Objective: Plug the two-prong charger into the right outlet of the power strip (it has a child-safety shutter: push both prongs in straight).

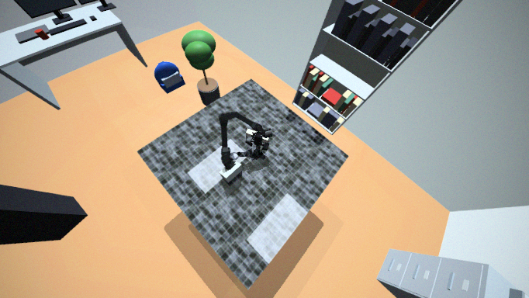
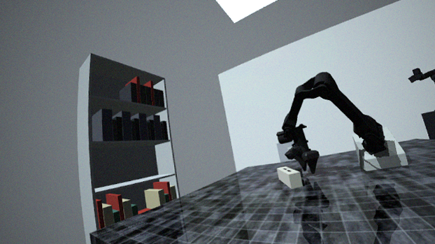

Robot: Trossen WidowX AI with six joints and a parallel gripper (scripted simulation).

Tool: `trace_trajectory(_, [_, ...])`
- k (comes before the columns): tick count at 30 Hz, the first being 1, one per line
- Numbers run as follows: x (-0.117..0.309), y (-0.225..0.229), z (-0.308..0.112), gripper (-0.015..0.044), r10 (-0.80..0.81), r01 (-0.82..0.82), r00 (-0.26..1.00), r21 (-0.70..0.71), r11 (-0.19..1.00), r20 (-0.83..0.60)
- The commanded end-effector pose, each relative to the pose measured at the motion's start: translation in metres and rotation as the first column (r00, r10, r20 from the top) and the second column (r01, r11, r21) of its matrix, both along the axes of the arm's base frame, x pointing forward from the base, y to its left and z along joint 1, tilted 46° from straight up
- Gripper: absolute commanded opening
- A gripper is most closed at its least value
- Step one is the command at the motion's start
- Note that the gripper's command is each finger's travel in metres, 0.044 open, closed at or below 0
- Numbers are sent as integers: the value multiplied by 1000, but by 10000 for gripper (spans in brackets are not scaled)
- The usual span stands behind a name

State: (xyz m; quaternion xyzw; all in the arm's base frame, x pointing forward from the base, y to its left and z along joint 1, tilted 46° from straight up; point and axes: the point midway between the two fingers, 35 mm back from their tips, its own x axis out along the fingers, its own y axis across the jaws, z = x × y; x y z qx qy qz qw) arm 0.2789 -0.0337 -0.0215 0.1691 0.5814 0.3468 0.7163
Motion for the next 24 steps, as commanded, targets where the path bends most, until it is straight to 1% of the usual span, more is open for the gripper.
trace_trajectory(1, [-6, -1, -1, 440, 4, -4, 1000, -7, 1000, 3])
trace_trajectory(4, [-3, -1, -1, 440, -6, 6, 1000, 2, 1000, 4])
trace_trajectory(6, [-2, -5, 4, 440, -50, 49, 998, 21, 999, 38])
trace_trajectory(9, [3, -21, 22, 440, -190, 177, 969, 95, 980, 156])
trace_trajectory(11, [4, -36, 39, 440, -301, 264, 918, 168, 950, 258])
trace_trajectory(14, [2, -50, 55, 440, -387, 319, 854, 236, 918, 348])
trace_trajectory(16, [2, -53, 58, 440, -403, 328, 839, 251, 911, 367])
trace_trajectory(24, [2, -53, 58, 440, -403, 328, 839, 251, 911, 367])
